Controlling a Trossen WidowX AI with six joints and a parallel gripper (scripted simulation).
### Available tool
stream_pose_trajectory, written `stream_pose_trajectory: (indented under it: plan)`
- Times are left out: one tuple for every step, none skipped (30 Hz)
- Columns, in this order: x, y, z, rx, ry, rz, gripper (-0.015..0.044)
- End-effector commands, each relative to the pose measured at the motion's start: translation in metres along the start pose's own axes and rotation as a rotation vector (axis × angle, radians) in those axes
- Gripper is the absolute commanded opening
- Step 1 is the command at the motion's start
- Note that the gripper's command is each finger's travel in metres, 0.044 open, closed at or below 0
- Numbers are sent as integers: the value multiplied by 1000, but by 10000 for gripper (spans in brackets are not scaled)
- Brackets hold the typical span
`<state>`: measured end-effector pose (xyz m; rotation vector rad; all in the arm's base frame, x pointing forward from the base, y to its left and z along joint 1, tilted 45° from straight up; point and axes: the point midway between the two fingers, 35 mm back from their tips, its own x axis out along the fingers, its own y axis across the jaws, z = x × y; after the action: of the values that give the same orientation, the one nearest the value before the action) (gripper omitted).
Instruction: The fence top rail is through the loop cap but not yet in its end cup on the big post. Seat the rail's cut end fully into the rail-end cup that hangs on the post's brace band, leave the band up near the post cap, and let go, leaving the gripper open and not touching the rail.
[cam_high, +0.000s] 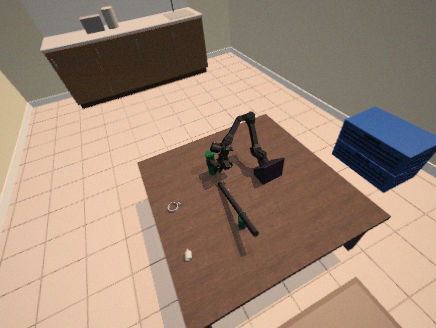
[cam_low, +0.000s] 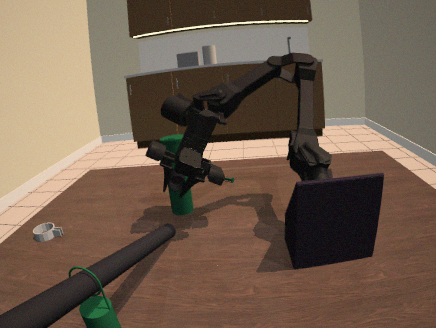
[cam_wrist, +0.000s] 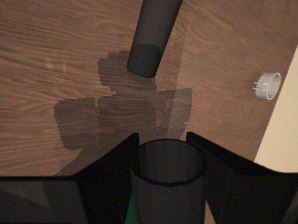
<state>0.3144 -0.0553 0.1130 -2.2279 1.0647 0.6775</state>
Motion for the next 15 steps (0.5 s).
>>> stream_pose_trajectory:
  plan:
    - [1, -4, 0, 25, 14, -6, 0]
    - [1, -4, 0, 25, 14, -6, 0]
    - [1, -4, 0, 28, 16, -6, 0]
    - [2, -5, 0, 36, 20, -6, 0]
    - [2, -5, 0, 45, 25, -6, 0]
    - [3, -6, 0, 56, 32, -6, 0]
    - [4, -8, 0, 71, 40, -6, 0]
    - [4, -9, 0, 83, 47, -6, 0]
    - [4, -9, 0, 88, 49, -6, 0]
    - [4, -9, 0, 88, 49, -6, 0]
    - [4, -9, 0, 88, 49, -6, 0]
    - [4, -9, 0, 88, 49, -6, 0]
    - [5, -10, 0, 91, 51, -6, 0]
    - [5, -10, -1, 98, 56, -6, 0]
    - [5, -11, -1, 107, 61, -6, 0]
